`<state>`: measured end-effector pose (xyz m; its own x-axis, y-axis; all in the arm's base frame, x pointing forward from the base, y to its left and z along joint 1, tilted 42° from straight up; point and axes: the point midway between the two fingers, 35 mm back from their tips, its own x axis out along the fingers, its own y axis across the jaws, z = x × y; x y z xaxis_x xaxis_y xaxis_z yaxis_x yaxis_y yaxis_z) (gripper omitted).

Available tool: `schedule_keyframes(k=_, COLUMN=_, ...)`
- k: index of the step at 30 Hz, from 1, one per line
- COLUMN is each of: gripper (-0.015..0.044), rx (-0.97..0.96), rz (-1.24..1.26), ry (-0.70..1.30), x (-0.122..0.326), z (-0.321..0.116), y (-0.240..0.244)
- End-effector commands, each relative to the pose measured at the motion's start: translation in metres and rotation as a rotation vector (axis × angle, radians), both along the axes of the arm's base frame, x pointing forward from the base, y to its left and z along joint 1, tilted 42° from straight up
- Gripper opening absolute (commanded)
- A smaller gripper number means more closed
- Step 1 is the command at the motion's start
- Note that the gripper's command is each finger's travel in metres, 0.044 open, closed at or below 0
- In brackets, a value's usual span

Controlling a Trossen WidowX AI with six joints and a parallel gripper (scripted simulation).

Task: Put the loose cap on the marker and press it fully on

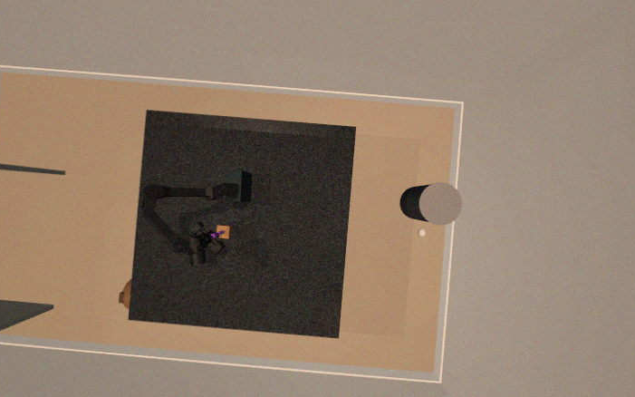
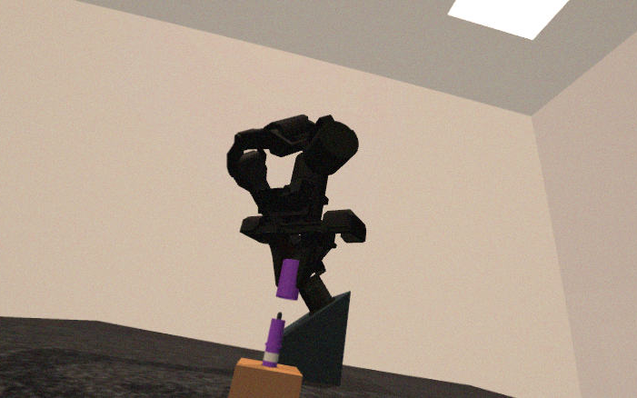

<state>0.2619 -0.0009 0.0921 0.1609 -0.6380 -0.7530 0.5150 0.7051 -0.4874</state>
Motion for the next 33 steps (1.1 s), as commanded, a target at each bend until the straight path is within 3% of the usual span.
schedule_keyframes(k=1, gripper=0.0000, rx=-0.007, rz=0.000, ry=0.005, x=-0.002, z=0.002, y=-0.004)
schedule_keyframes(k=33, gripper=0.0000, rx=-0.007, rz=0.000, ry=0.005, x=0.006, z=-0.031, y=-0.033)
